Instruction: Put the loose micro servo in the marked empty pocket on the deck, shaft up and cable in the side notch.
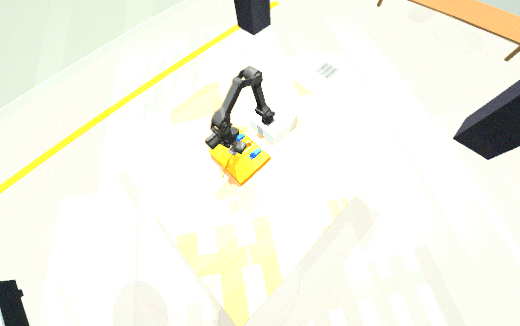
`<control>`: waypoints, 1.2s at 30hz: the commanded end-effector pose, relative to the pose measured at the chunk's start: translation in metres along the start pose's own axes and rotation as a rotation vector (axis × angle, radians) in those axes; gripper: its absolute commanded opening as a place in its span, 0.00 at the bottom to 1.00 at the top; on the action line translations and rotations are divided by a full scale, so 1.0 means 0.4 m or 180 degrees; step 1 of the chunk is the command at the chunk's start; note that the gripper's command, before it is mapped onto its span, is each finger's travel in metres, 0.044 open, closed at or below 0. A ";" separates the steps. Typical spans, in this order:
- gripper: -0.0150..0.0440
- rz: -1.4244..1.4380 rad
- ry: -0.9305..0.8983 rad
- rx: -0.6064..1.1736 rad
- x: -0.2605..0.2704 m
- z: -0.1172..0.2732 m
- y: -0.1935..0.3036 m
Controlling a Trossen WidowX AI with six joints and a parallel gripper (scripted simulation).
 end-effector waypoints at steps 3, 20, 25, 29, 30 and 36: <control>0.25 0.0050 0.0014 0.0016 -0.016 0.001 0.011; 0.25 0.1813 0.0009 0.0021 -0.017 0.001 0.011; 0.25 0.2366 0.0008 0.0022 -0.017 0.001 0.011; 0.25 0.2808 0.0006 0.0023 -0.017 0.001 0.011; 0.25 0.2919 0.0005 0.0023 -0.017 0.001 0.011; 0.25 0.3585 0.0003 0.0024 -0.017 0.001 0.011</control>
Point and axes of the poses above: the point midway between the two fingers, 35 mm back from their tips, its own z axis back along the fingers, its own x axis across the jaws, y = z × x, the point moved 9 cm from there along z, back along the fingers, and after that the axes turned 1 degree about z, right-handed, at the moved point
